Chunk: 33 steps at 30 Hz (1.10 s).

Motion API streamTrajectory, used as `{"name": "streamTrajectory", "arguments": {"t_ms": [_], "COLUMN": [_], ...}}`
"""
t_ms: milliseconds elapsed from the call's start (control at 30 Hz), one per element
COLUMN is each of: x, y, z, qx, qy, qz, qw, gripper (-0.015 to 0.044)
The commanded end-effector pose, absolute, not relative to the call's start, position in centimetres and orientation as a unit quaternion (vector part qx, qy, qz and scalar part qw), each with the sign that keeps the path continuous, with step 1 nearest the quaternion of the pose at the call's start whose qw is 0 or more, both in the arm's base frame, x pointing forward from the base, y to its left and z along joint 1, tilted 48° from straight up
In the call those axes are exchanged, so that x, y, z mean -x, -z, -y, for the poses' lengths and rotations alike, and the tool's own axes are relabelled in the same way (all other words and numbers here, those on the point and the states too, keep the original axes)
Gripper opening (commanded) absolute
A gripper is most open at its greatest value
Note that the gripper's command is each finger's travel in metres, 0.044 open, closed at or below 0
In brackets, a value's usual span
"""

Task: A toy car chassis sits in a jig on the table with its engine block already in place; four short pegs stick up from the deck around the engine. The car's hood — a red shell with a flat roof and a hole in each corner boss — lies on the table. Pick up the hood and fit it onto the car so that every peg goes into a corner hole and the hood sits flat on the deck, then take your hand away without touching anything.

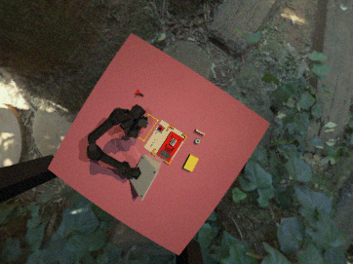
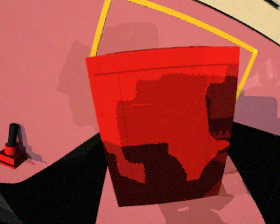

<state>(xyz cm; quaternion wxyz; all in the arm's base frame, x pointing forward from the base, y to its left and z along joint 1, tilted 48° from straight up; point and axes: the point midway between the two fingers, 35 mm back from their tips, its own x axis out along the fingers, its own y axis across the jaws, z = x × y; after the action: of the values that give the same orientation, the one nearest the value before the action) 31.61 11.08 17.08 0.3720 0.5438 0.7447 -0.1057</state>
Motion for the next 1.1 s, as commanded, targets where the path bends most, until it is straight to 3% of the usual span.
{"name": "streamTrajectory", "arguments": {"t_ms": [0, 1067], "x": [-32.8, -35.6], "y": [-15.6, -4.2], "z": [-9.5, 1.5], "qx": [-0.527, -0.353], "qy": [0.076, -0.173], "qz": [-0.744, -0.726], "qw": [0.403, 0.564], "gripper": [0.0, 0.0]}}
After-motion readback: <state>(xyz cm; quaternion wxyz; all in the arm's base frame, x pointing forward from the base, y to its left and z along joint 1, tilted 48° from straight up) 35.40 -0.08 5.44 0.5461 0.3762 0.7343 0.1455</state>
